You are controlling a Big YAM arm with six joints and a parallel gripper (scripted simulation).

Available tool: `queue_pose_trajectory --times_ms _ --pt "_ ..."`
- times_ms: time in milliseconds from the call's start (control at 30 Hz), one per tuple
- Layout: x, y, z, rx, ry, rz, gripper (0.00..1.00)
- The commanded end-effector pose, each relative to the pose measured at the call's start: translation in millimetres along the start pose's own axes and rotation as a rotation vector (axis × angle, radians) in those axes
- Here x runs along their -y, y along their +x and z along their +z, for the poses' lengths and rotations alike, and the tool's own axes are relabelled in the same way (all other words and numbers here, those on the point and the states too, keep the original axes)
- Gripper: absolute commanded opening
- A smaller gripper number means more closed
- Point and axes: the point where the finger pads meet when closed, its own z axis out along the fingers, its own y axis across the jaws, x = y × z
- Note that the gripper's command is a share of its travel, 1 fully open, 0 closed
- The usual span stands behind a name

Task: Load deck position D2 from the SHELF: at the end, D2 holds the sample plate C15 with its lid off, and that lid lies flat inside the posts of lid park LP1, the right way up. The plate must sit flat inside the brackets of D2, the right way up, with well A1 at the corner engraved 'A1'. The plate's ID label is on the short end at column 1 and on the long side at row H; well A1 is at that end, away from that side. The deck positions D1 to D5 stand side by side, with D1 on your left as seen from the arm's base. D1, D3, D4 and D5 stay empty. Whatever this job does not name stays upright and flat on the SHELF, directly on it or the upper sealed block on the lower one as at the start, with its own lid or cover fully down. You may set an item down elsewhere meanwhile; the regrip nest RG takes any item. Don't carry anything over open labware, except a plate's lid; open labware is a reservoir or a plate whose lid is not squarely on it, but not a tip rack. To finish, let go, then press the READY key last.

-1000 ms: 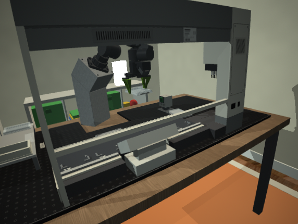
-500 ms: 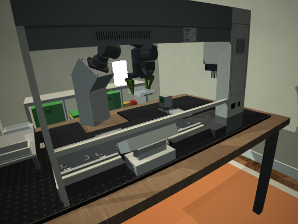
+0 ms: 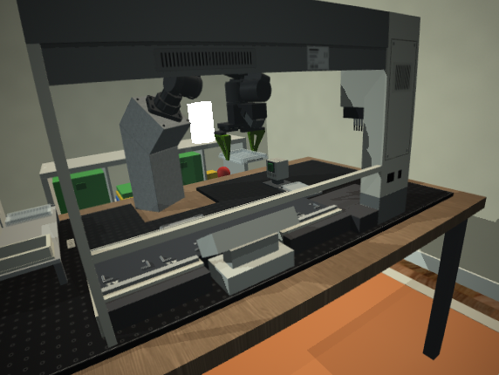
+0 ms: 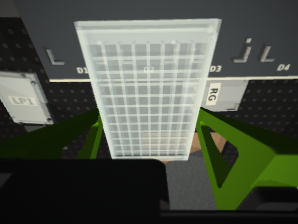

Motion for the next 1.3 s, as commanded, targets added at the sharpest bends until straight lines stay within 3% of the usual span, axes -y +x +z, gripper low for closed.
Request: queue_pose_trajectory --times_ms 0,933,1000,1267 --pt "-2.0 -23.4 -7.3 0.025 0.001 -0.013 0.0" --pt "-0.3 -85.3 -8.7 0.028 0.002 -0.014 0.0" --pt "-4.8 -89.7 -17.4 0.053 -0.003 -0.024 0.0" --pt "-7.6 -89.4 -17.6 0.053 -0.007 -0.029 0.0"
